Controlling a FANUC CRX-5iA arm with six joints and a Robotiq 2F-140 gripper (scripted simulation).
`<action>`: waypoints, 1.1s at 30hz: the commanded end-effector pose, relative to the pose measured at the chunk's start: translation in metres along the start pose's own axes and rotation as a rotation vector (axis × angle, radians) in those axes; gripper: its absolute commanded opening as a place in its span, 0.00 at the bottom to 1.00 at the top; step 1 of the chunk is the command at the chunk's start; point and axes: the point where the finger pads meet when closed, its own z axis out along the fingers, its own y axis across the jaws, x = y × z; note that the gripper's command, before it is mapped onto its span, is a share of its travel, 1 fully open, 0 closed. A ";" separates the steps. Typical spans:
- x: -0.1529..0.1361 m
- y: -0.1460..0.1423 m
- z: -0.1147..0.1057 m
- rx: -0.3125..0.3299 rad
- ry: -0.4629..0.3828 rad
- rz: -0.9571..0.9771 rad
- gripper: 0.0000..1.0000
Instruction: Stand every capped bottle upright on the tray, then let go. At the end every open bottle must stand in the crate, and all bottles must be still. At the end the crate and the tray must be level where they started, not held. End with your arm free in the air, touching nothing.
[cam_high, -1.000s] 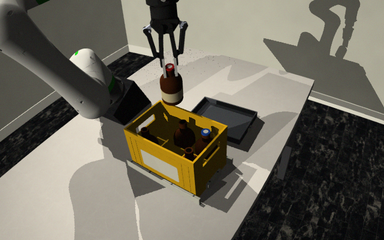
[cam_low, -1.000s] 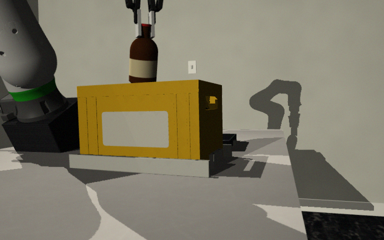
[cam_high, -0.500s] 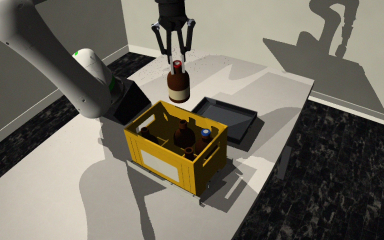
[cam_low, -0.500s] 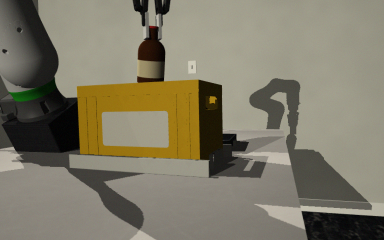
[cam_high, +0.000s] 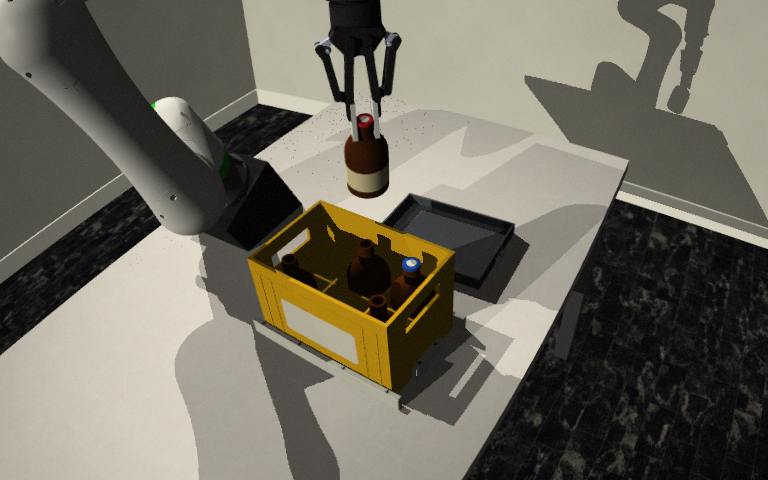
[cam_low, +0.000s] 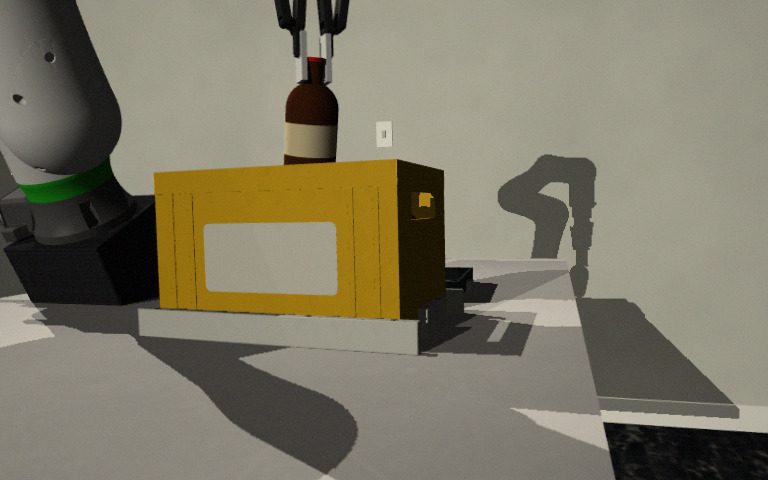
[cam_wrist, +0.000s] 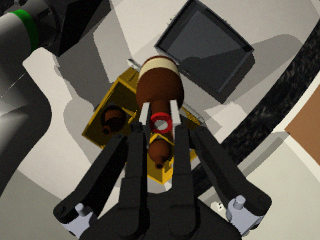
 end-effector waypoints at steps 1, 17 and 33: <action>0.002 0.002 0.000 0.000 0.000 0.000 0.00; 0.024 0.021 0.000 0.000 0.000 0.000 0.00; 0.044 0.041 0.000 0.000 0.000 0.000 0.00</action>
